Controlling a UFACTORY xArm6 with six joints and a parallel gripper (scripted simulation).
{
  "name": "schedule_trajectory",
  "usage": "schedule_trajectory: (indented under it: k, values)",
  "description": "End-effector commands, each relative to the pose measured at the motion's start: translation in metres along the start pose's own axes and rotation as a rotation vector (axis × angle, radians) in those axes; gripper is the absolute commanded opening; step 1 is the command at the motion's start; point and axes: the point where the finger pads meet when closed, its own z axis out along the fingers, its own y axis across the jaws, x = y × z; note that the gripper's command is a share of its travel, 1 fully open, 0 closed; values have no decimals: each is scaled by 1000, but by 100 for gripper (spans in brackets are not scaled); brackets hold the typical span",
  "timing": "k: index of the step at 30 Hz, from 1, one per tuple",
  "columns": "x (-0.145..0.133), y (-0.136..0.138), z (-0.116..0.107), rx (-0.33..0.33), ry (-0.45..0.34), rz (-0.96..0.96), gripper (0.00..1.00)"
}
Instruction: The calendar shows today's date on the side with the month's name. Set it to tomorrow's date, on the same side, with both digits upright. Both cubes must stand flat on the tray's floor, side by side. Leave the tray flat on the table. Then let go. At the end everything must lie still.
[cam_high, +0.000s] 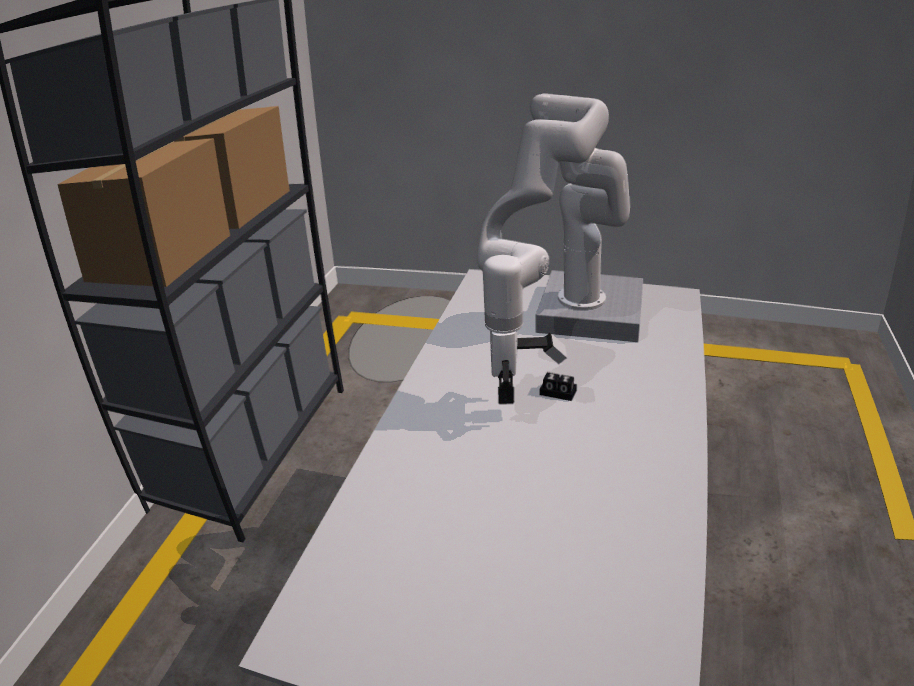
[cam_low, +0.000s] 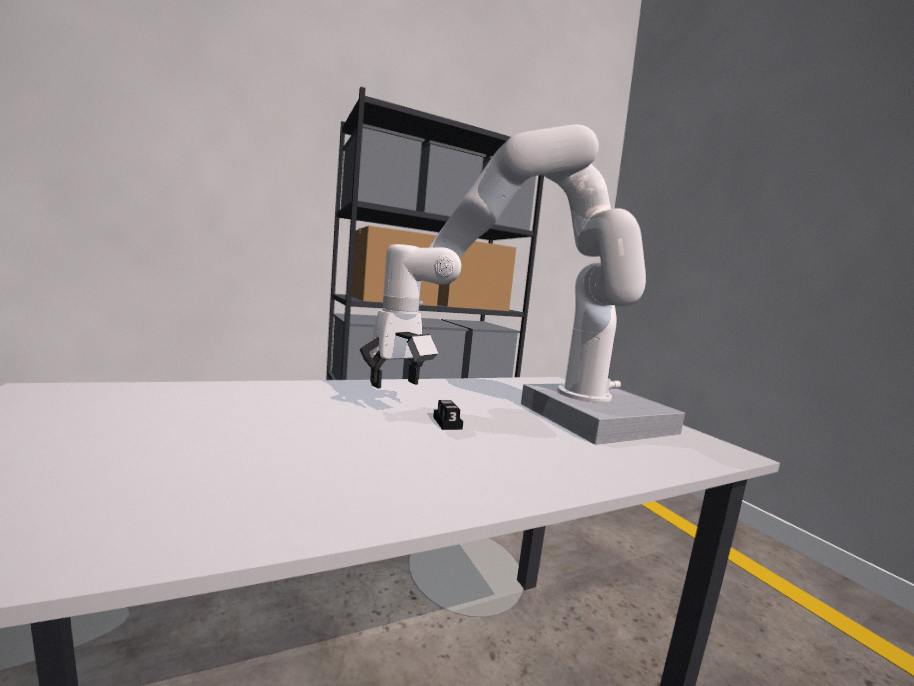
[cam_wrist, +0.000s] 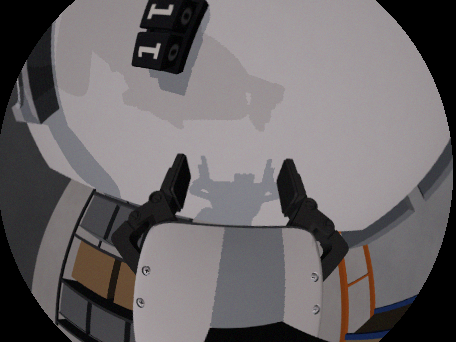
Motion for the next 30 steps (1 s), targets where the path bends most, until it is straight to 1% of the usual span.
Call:
schedule_trajectory:
  k: [1, 4, 6, 10, 15, 22, 28, 30]
  values:
    - [-2, 1, -2, -6, 2, -62, 100]
    - [-4, -1, -1, -6, 2, -165, 100]
    - [-10, -6, -1, -6, 2, -176, 100]
    - [-11, -6, -1, -6, 2, -206, 100]
    - [-14, -9, -1, -6, 1, -375, 100]
    - [-21, -14, -1, -6, 1, -396, 100]
    - [-24, -16, -1, -6, 0, -584, 100]
    - [-31, -21, -1, -6, 0, -595, 100]
